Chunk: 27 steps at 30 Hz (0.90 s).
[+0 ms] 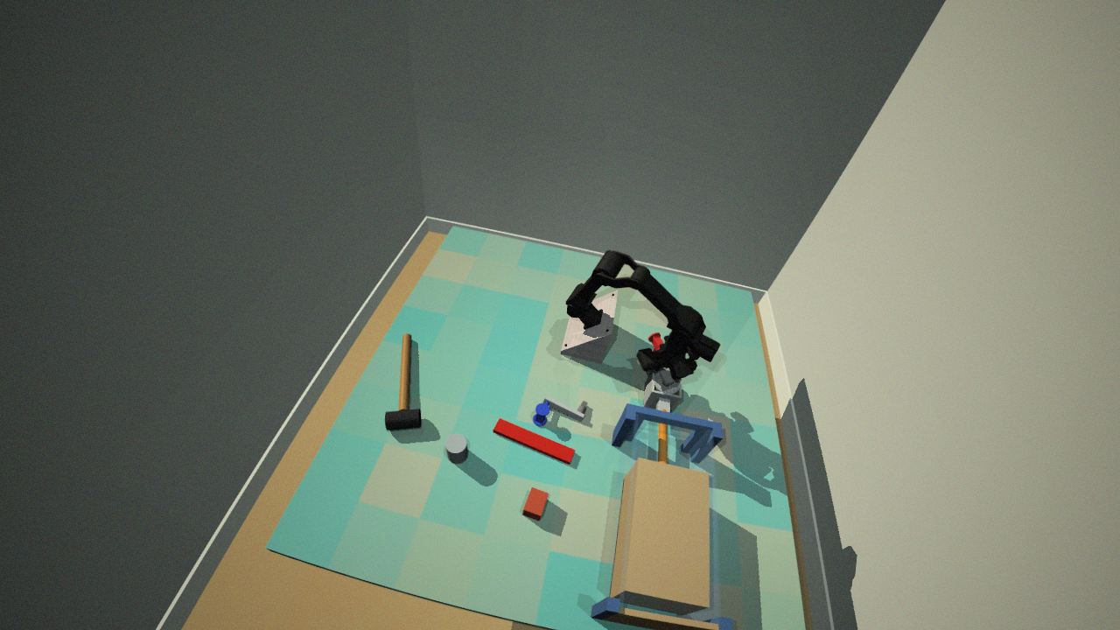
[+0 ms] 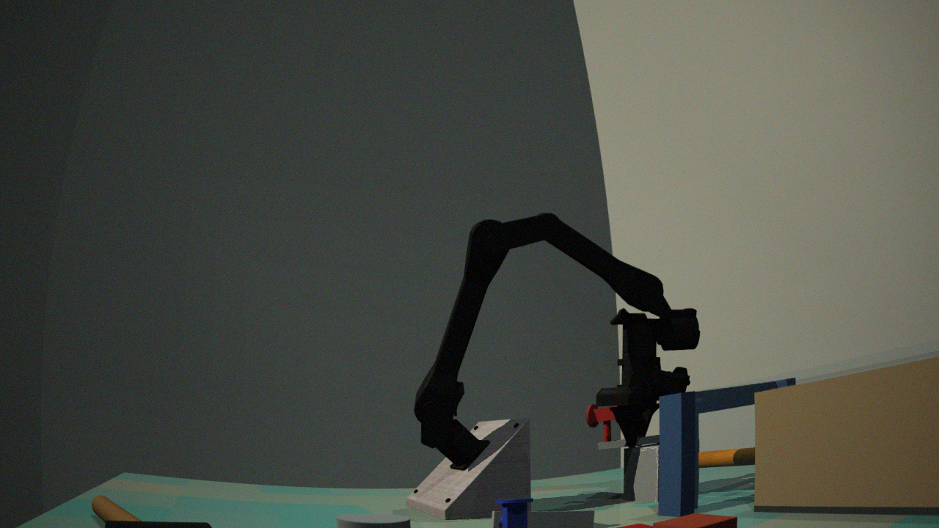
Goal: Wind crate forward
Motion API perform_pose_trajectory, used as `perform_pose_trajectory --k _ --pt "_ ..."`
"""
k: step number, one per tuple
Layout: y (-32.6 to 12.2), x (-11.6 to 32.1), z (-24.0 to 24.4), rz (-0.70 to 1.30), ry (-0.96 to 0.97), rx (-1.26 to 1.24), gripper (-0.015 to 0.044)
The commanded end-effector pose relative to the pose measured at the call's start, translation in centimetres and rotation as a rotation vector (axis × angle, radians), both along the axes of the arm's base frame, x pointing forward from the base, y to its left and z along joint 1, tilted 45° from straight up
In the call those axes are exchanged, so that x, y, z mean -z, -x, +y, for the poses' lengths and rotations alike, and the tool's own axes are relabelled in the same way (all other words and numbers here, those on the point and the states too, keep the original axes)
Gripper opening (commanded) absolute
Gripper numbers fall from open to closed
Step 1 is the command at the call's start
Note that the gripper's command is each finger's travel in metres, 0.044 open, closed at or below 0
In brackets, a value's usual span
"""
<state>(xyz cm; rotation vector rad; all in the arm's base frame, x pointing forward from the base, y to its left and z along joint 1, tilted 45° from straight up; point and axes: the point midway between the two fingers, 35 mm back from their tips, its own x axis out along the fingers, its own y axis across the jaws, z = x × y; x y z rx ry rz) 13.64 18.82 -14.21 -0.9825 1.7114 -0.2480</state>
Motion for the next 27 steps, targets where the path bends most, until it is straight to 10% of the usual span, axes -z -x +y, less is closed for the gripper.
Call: perform_pose_trajectory --k 1,27 --pt "0.03 0.36 -0.20 -0.009 0.001 0.012 0.0000" --pt "0.13 0.48 -0.06 -0.045 0.000 0.050 0.0000"
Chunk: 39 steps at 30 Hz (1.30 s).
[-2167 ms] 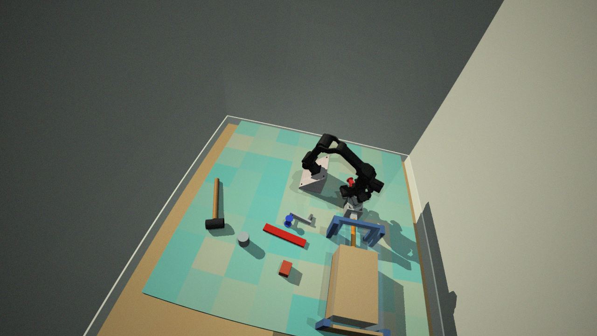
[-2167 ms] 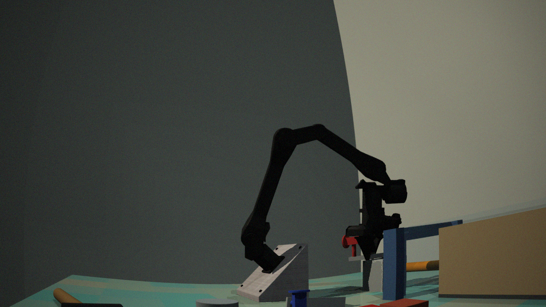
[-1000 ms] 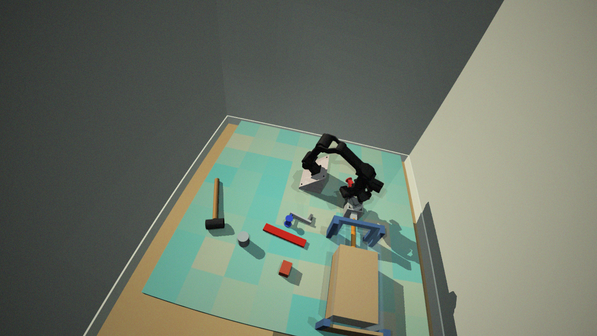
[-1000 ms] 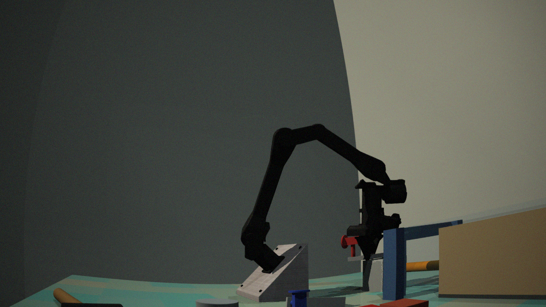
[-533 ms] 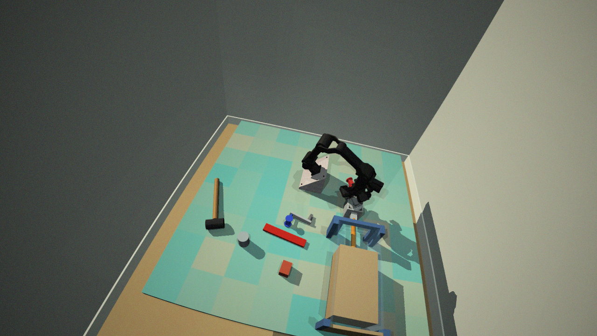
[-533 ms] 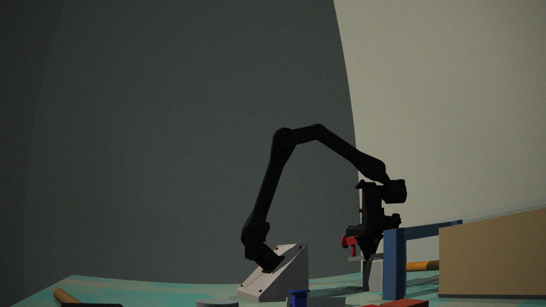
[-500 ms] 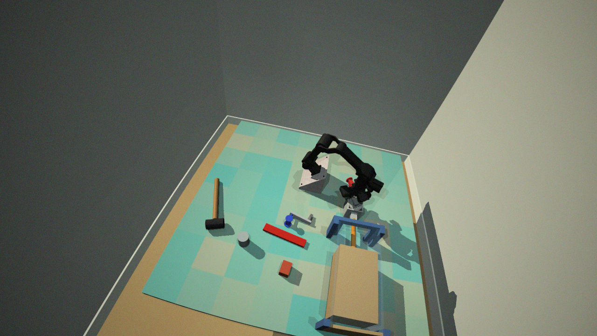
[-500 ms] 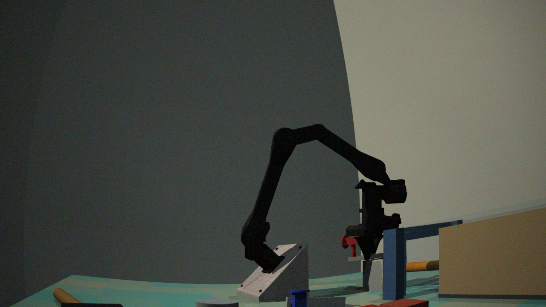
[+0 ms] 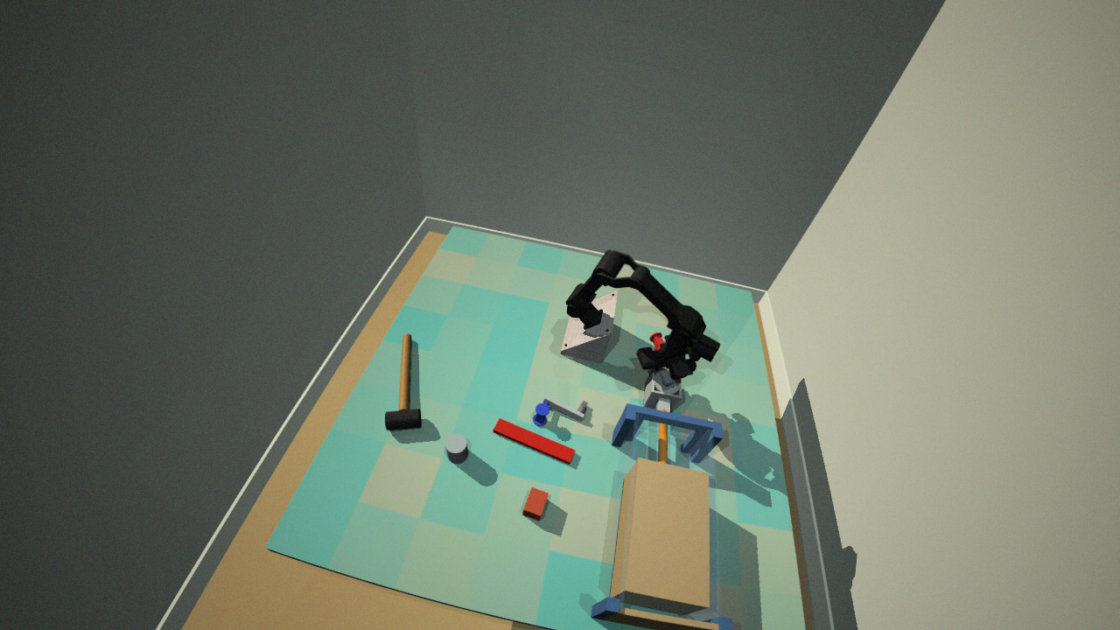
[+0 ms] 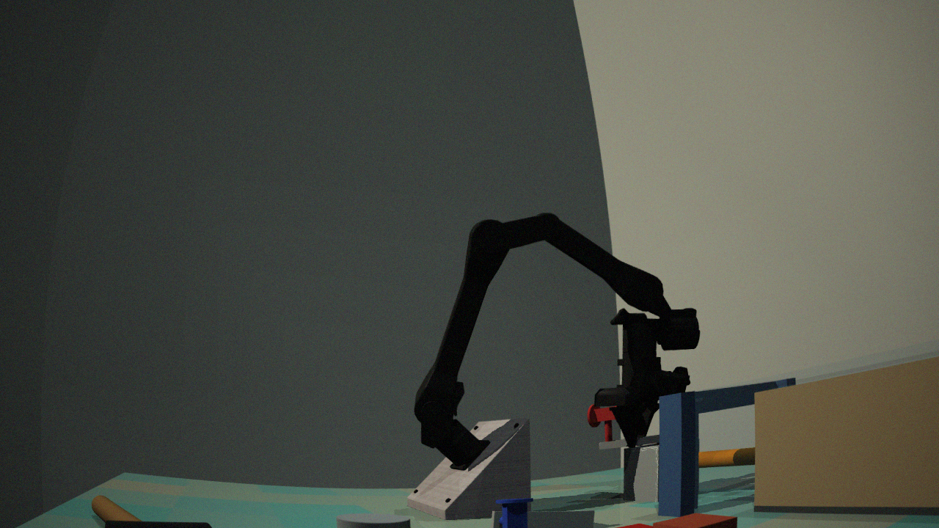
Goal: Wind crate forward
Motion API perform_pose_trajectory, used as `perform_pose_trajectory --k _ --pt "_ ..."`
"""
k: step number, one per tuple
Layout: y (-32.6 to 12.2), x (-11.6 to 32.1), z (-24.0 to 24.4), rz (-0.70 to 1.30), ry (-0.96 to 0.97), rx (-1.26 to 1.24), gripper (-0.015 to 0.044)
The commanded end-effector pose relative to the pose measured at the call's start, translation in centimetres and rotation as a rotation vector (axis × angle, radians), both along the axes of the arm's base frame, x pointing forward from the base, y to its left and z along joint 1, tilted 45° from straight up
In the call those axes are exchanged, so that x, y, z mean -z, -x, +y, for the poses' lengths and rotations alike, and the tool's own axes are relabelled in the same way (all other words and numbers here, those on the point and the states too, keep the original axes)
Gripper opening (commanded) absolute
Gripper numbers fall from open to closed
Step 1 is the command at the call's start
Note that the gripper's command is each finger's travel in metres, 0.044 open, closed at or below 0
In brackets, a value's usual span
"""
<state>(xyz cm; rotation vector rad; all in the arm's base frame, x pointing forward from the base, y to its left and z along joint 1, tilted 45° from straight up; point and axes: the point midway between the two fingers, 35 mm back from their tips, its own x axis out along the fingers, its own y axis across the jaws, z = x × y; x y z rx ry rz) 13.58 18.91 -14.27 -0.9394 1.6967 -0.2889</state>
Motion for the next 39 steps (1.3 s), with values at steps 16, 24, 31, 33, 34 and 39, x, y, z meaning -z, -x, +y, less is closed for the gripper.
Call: perform_pose_trajectory --k 16,24,31,33,34,39 --pt "0.08 0.43 -0.13 -0.012 0.001 0.017 0.0000" --pt "0.09 0.45 -0.11 -0.016 0.001 0.021 0.0000" --pt "0.15 0.53 0.03 -0.044 0.000 0.050 0.0000" --pt "0.14 0.51 0.05 -0.045 0.000 0.051 0.0000" --pt "0.14 0.51 0.05 -0.045 0.000 0.051 0.0000" --pt "-0.02 0.29 -0.18 0.008 0.001 -0.004 0.0000"
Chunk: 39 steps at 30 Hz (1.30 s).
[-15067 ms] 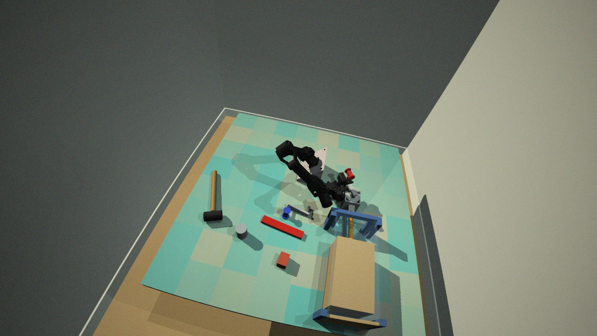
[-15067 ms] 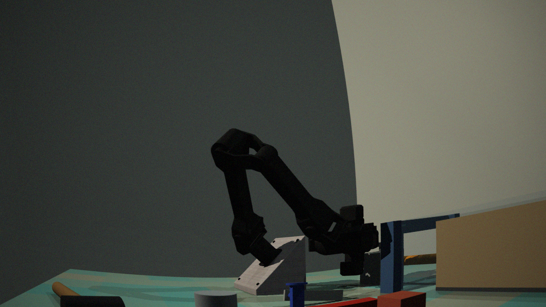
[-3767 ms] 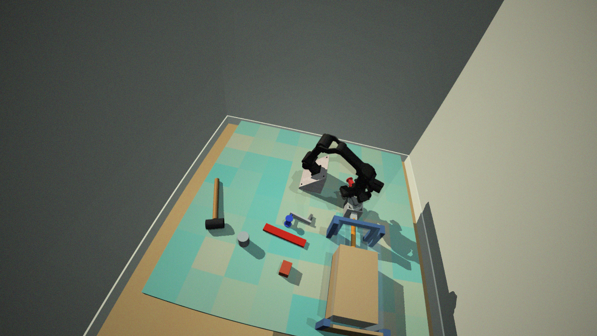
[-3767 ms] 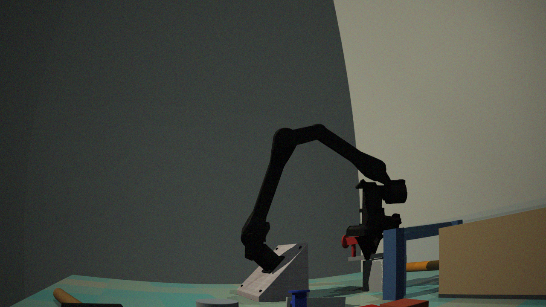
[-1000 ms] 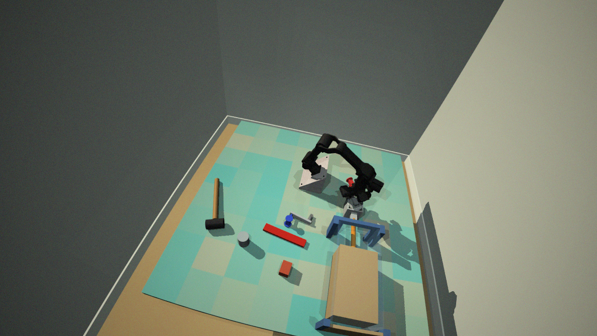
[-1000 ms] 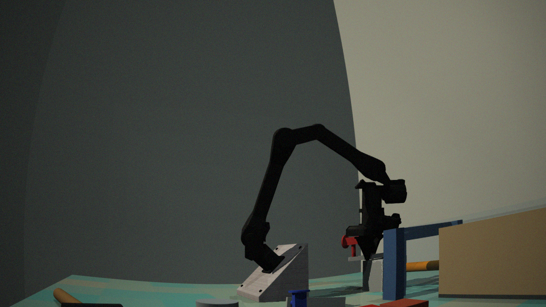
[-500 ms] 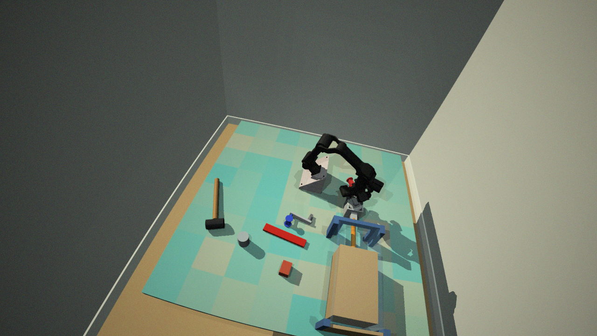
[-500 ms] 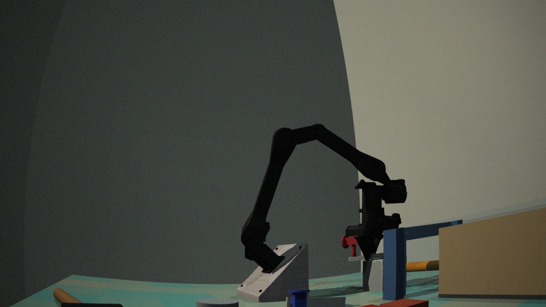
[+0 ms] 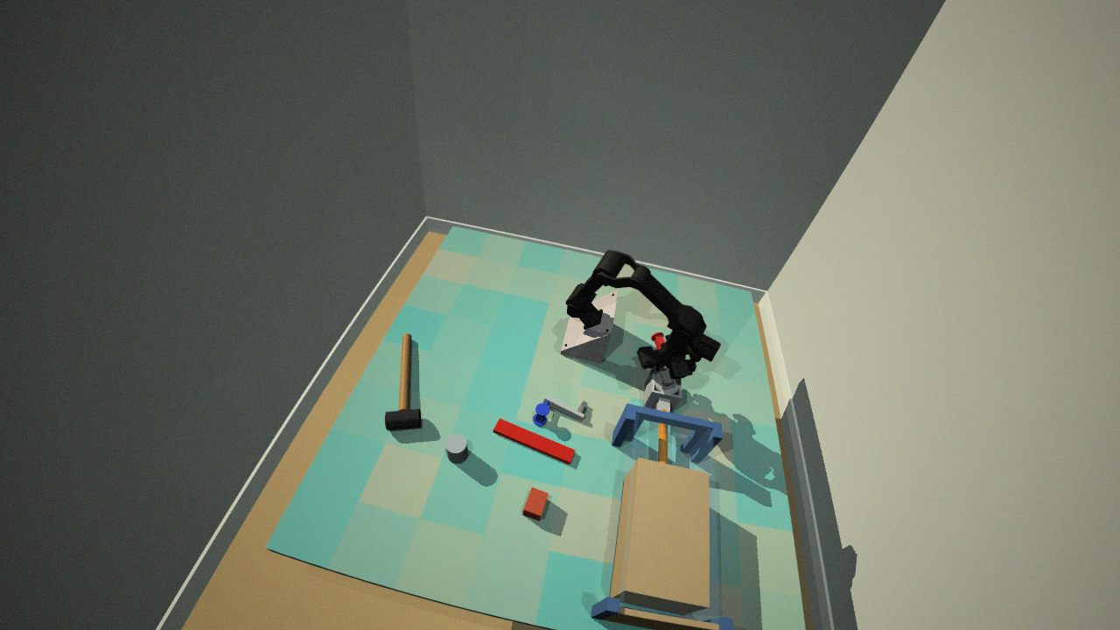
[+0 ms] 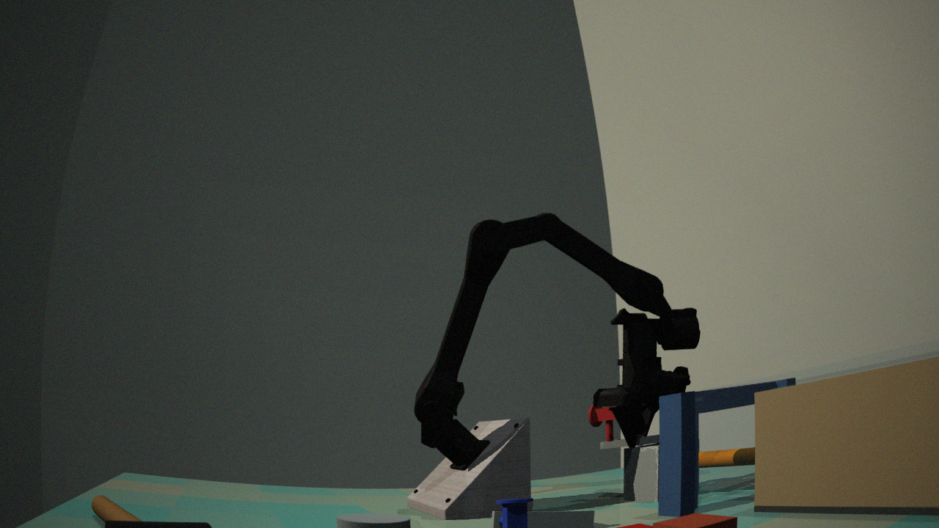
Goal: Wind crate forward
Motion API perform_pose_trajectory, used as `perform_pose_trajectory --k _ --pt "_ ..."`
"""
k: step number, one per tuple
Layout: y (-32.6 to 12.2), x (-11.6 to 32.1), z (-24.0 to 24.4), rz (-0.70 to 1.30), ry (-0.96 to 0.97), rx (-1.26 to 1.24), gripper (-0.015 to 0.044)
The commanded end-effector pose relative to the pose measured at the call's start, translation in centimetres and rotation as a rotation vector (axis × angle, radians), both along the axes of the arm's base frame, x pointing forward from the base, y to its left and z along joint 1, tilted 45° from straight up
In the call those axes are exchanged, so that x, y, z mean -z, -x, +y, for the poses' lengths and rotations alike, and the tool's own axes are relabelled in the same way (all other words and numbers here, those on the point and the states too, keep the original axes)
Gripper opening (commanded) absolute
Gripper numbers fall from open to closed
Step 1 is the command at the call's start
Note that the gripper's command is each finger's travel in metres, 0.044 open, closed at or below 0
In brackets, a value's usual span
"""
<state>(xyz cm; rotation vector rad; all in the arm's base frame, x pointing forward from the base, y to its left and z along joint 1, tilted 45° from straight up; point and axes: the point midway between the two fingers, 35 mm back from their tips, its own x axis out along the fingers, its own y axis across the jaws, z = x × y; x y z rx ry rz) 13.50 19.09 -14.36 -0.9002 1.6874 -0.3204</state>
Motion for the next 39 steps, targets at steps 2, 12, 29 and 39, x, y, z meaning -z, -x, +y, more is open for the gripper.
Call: perform_pose_trajectory --k 2,12,29,39 --pt "-0.19 0.09 -0.49 0.065 0.006 -0.067 0.0000" --pt "-0.28 -0.01 -0.67 0.105 0.007 -0.109 0.0000" --pt "-0.16 0.13 -0.56 0.077 0.006 -0.079 0.0000" --pt "-0.06 0.26 -0.42 0.046 0.005 -0.048 0.0000"
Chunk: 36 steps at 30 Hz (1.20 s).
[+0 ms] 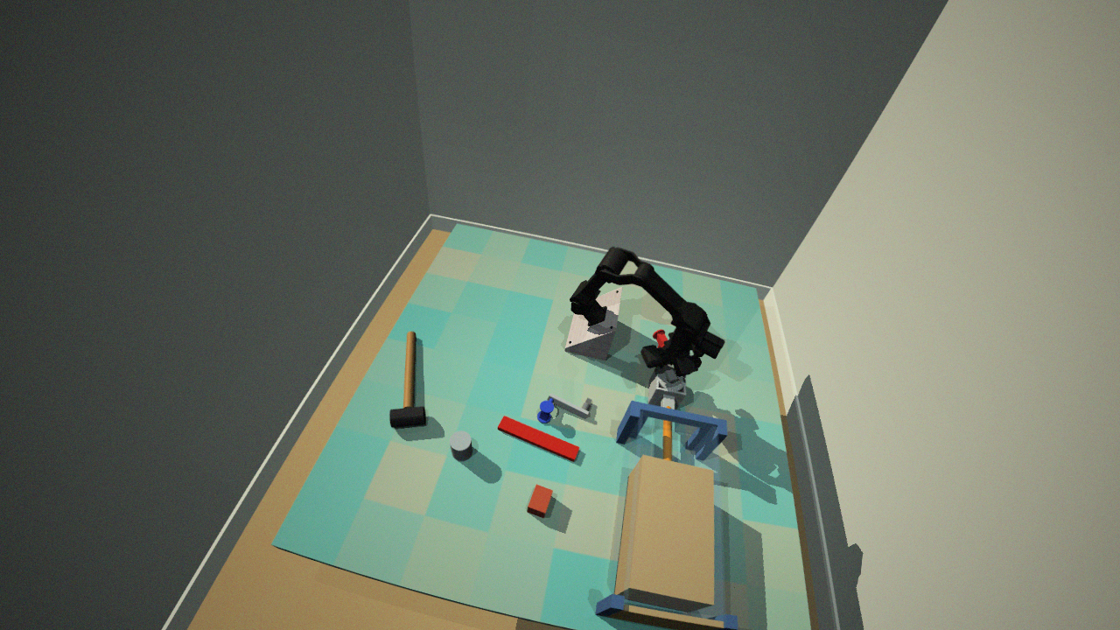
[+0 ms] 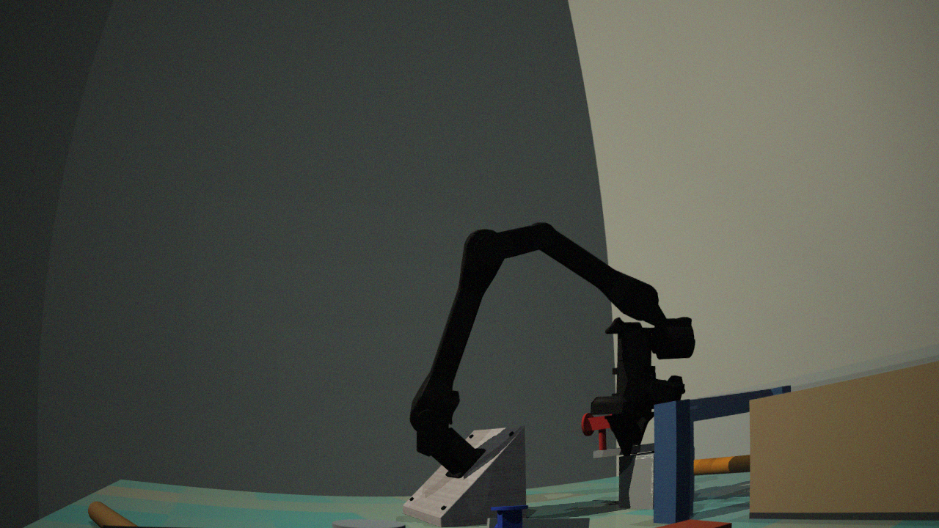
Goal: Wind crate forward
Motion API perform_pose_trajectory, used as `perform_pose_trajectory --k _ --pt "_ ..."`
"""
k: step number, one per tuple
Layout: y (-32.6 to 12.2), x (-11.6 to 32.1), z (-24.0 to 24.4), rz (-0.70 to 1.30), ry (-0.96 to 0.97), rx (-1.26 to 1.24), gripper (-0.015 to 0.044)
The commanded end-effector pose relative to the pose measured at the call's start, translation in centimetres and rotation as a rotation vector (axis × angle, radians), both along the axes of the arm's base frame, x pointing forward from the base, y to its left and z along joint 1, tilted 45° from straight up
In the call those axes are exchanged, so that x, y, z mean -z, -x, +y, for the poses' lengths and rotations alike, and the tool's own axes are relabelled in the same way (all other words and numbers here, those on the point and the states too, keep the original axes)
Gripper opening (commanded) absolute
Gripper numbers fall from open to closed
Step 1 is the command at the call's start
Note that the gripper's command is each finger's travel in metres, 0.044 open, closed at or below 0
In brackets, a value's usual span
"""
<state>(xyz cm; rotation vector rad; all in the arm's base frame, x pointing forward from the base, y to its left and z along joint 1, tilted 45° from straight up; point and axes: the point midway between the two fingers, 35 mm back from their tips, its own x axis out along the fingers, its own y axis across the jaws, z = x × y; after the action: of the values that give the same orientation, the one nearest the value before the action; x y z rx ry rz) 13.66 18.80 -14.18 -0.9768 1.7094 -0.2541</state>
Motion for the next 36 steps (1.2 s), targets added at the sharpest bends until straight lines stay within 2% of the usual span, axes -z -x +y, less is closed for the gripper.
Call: perform_pose_trajectory --k 1,36 --pt "0.11 0.44 -0.13 -0.015 0.000 0.019 0.0000" --pt "0.19 0.56 0.11 -0.064 -0.001 0.070 0.0000"
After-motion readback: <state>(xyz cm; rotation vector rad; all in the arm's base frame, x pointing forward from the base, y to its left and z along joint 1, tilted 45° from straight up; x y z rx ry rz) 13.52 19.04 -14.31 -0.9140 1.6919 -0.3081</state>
